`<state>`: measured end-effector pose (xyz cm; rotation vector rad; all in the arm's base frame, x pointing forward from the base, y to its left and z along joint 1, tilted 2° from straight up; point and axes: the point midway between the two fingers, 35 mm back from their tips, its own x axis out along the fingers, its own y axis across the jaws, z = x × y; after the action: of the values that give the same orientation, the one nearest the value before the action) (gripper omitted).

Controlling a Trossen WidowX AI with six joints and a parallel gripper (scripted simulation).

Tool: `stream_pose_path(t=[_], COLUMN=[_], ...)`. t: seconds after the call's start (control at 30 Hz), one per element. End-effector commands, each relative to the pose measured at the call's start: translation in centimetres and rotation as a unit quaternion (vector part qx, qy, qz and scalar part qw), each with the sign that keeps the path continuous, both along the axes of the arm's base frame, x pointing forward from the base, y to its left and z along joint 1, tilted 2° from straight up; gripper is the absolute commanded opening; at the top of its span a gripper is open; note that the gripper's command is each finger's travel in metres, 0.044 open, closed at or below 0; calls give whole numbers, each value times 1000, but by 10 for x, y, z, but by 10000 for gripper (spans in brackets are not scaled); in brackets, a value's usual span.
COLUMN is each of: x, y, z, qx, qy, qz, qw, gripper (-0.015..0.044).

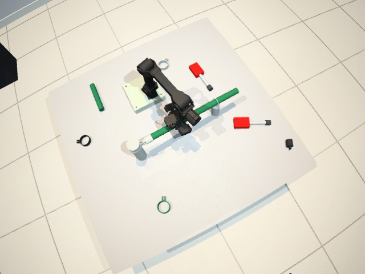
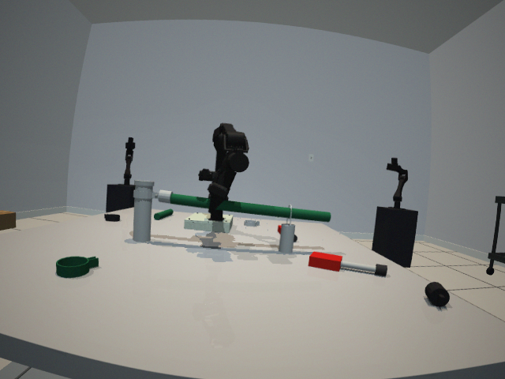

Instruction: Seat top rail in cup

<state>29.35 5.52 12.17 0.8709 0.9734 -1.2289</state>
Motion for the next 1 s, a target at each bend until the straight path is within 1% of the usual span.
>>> stream_pose_path(t=[0.0,0.97], x=[1,3], y=[-3,-7], z=[2,4], qx=[-4,-5], qy=[-1,-1], qz=[2,2], qw=[1000,1000], gripper=[0,0])
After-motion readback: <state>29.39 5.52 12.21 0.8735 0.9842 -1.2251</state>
